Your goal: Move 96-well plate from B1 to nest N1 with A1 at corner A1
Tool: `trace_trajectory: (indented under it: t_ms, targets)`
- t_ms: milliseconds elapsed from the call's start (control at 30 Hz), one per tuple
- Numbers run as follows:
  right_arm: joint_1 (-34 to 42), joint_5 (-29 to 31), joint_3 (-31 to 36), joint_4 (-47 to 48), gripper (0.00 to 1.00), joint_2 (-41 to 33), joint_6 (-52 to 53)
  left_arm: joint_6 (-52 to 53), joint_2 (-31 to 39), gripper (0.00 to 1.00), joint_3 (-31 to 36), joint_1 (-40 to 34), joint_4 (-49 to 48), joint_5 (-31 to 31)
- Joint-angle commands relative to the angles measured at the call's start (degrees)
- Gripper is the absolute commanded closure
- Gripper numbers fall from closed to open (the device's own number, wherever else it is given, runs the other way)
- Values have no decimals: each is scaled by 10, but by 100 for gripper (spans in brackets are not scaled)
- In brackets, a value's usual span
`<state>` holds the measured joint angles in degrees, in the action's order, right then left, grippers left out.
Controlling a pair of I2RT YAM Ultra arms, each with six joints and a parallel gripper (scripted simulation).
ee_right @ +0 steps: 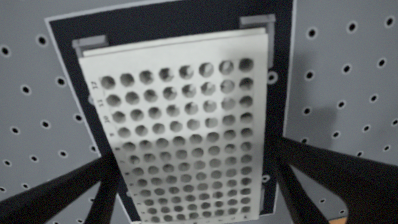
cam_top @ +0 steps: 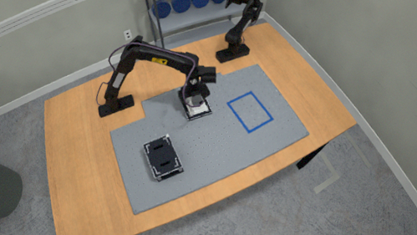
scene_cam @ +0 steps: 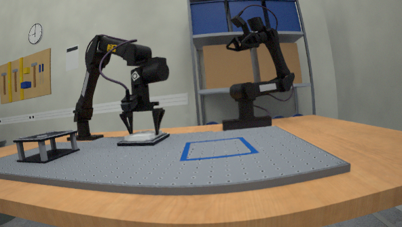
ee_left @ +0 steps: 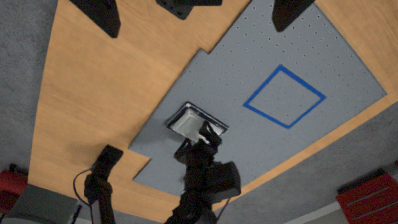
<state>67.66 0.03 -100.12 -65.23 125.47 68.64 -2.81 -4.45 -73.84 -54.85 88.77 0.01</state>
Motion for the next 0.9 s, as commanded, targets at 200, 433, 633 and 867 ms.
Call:
trace_trajectory:
  t_ms: [200,433,633,867]
  targets:
    - [-4,0,6,15,13,-6,-2,4,3,0,-8,2,8,7]
    - [-3,0,10,17,21,-13,-1,4,3,0,-8,2,8,7]
    - [-3,0,-13,-12,21,-17,-1,4,3,0,-8,2,8,7]
    - [-1,0,-96,-110,21,-39,1,4,3,0,-8,2,8,7]
